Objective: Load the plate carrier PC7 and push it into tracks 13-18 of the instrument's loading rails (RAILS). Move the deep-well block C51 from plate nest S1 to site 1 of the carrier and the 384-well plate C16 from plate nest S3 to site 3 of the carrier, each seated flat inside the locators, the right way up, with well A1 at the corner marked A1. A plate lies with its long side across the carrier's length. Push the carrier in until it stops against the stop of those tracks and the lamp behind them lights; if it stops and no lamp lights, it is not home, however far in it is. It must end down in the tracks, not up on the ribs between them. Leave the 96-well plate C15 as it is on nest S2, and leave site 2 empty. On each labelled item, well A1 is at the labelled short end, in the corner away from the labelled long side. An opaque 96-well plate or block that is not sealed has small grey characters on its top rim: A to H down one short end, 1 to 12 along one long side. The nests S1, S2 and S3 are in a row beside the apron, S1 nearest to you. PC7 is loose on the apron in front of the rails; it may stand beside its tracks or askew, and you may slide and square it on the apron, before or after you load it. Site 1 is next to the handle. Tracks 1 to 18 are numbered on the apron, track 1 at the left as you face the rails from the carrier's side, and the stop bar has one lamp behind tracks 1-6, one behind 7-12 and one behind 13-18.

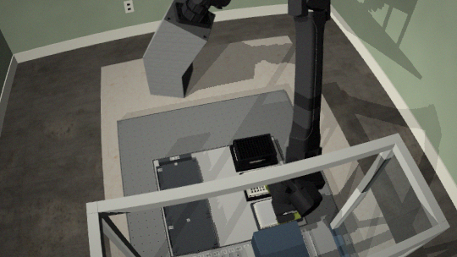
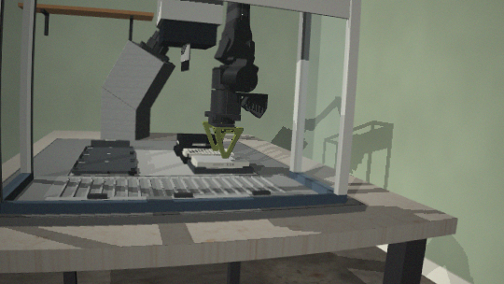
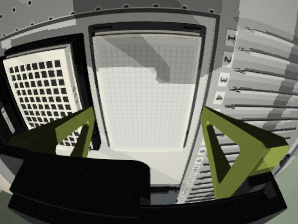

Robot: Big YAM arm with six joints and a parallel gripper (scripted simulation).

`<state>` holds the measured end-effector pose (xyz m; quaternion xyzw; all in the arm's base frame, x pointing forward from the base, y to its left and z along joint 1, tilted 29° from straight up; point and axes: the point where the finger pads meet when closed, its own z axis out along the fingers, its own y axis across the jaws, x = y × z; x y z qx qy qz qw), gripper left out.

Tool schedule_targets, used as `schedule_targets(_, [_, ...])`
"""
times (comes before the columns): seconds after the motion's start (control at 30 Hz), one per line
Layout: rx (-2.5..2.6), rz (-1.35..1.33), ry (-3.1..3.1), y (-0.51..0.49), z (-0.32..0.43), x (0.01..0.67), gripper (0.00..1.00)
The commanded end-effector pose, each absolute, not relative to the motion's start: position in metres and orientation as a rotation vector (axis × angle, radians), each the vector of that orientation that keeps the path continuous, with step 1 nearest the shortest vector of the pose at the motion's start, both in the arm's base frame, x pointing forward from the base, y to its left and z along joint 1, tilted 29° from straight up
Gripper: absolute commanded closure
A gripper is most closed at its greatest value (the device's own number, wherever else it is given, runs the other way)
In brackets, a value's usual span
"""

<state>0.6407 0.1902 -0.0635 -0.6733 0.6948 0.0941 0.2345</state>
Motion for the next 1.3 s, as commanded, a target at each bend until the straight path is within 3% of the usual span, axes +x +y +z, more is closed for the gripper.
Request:
schedule_targets(0.0, [-1.808, 0.22, 1.898, 0.183, -0.037, 0.663, 0.0])
schedule_targets(1.27, [-1.818, 0.213, 1.871, 0.205, -0.063, 0.665, 0.0])
